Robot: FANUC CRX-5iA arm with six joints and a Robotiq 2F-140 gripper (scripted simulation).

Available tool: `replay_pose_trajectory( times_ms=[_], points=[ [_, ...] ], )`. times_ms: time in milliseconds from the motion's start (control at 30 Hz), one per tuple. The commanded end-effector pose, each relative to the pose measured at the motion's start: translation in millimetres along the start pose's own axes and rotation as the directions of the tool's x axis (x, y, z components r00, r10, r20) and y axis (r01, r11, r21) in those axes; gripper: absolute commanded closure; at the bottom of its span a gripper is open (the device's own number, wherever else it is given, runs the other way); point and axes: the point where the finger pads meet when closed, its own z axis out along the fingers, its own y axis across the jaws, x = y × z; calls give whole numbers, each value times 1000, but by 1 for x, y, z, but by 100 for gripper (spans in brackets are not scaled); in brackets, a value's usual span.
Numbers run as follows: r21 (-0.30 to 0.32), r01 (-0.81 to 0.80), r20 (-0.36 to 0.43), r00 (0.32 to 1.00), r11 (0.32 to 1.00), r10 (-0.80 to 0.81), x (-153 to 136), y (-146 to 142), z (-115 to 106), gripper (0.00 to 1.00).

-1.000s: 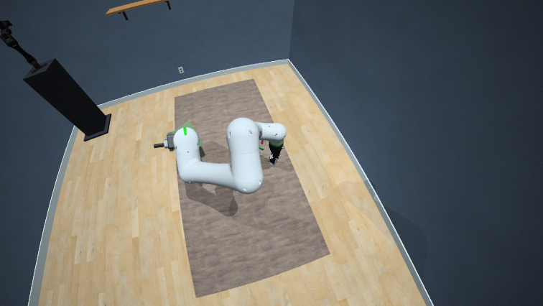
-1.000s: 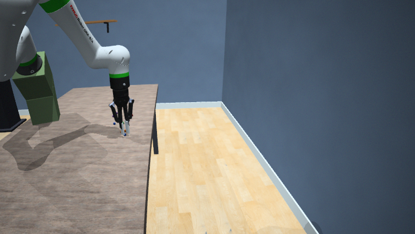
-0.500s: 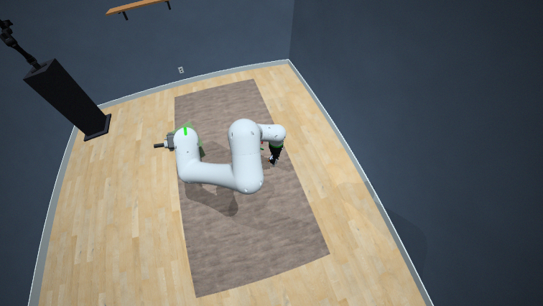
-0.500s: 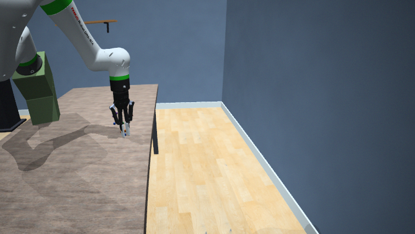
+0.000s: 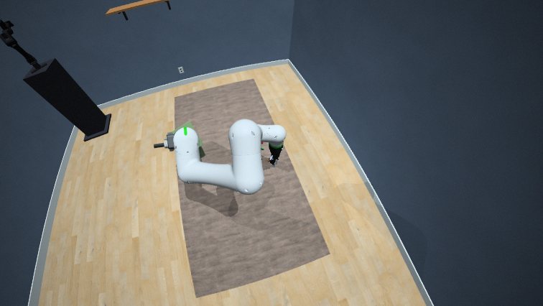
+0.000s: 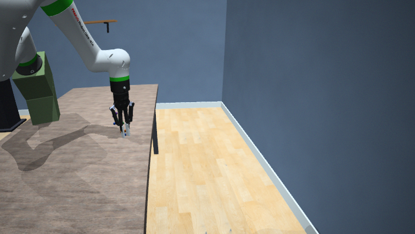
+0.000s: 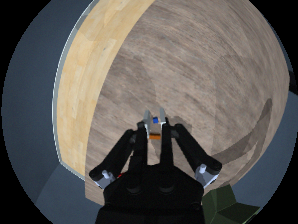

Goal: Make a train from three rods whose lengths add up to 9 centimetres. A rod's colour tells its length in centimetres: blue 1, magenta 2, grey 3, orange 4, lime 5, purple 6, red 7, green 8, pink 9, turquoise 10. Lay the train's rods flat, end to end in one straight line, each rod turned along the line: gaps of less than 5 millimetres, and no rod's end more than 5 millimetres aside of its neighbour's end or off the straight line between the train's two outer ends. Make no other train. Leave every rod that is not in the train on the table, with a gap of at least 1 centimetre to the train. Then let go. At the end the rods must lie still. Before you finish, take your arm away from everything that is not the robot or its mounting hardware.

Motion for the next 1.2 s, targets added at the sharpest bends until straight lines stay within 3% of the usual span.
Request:
replay_pose_trajectory(
  times_ms=[0,1000,1033,1167],
  points=[
    [0,0,0,1000,1000,0,0,0,0,85],
    [0,0,0,1000,1000,0,0,0,0,85],
    [0,0,0,1000,1000,0,0,0,0,97],
    [0,0,0,1000,1000,0,0,0,0,97]
  ],
)
